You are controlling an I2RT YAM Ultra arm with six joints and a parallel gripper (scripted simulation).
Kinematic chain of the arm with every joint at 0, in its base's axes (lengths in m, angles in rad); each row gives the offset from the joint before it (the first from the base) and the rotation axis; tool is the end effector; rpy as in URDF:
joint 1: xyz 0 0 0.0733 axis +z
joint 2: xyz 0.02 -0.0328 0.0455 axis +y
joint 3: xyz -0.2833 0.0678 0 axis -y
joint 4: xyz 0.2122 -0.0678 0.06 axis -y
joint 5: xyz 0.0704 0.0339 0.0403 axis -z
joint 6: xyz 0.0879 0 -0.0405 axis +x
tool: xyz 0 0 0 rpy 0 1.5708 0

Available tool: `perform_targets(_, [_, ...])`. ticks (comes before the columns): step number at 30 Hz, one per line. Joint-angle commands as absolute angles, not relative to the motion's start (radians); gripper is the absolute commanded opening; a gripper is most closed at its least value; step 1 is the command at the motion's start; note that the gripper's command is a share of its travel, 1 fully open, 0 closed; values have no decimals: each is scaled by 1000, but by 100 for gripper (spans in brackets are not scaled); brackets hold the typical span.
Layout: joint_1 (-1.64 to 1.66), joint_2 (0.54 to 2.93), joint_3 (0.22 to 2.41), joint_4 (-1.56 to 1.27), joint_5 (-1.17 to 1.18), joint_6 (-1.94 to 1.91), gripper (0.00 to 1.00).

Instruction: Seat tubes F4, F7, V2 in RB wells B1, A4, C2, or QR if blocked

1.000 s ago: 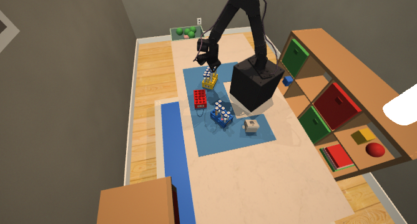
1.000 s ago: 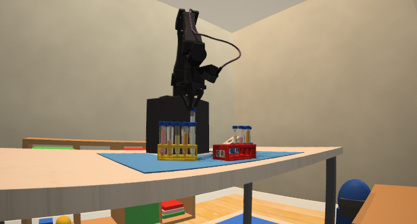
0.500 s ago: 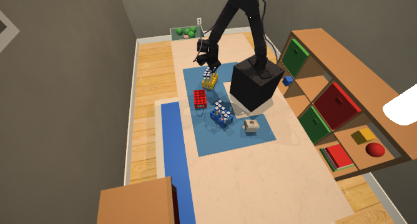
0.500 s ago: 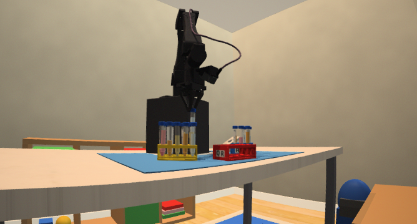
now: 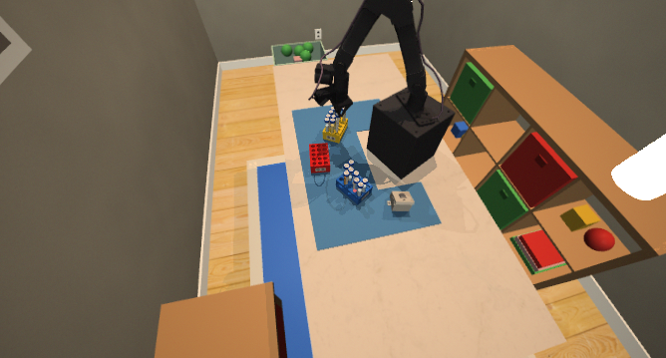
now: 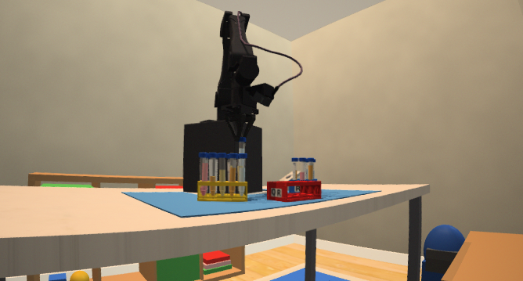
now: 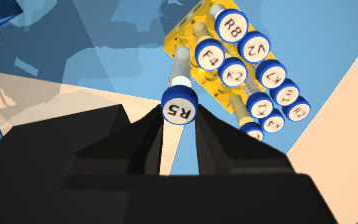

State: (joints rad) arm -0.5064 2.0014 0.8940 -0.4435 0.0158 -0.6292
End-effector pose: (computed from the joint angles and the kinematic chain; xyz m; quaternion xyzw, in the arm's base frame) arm 0.2532 -0.1408 0.0550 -0.0613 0.9980 -0.0120 0.0041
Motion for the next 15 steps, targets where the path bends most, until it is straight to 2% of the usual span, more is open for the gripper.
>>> perform_targets(1, [-520,2021,880,-424,7,-637,0])
perform_targets(15, [-522,2034,885,-407,7,-639,0])
